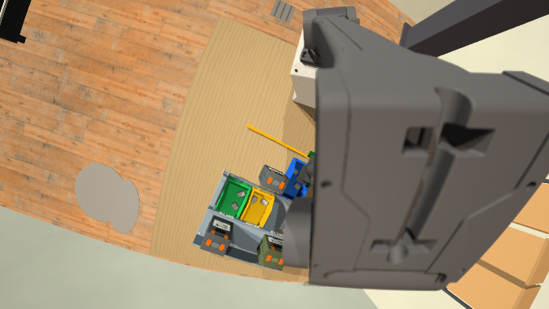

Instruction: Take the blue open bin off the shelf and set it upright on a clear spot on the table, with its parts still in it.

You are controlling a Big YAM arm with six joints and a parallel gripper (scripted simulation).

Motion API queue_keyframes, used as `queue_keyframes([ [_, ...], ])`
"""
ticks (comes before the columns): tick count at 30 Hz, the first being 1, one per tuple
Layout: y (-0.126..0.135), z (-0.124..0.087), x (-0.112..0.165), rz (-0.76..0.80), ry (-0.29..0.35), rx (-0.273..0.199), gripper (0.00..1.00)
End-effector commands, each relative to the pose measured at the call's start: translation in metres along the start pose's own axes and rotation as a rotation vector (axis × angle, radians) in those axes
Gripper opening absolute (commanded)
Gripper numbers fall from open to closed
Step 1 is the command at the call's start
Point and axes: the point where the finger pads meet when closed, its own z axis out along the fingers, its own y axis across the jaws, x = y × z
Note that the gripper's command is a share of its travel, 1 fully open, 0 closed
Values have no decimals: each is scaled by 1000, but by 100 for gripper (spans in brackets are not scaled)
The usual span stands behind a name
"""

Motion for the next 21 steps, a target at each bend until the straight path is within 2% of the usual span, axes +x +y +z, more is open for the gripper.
queue_keyframes([
  [1,1,-14,-4,-4,-2,9,90],
  [21,2,-55,-4,-3,-4,8,90],
])
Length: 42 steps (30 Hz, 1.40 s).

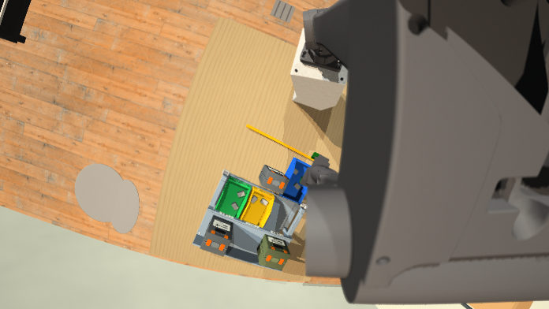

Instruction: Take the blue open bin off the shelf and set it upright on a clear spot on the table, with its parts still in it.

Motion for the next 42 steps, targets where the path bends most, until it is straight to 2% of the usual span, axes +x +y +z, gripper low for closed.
queue_keyframes([
  [1,3,-16,-4,1,-4,6,90],
  [8,4,-30,-4,1,-4,6,90],
  [10,4,-30,-4,1,-4,6,90],
  [11,11,-23,-3,-8,8,-12,90],
  [13,4,-34,-4,1,-4,6,90],
  [18,4,-38,-4,1,-4,6,90],
  [23,11,-32,-3,-7,6,-10,90],
  [28,9,-32,-4,-4,3,-4,90],
  [29,9,-32,-4,-4,3,-4,0],
  [42,9,-32,-4,-4,3,-4,0],
])
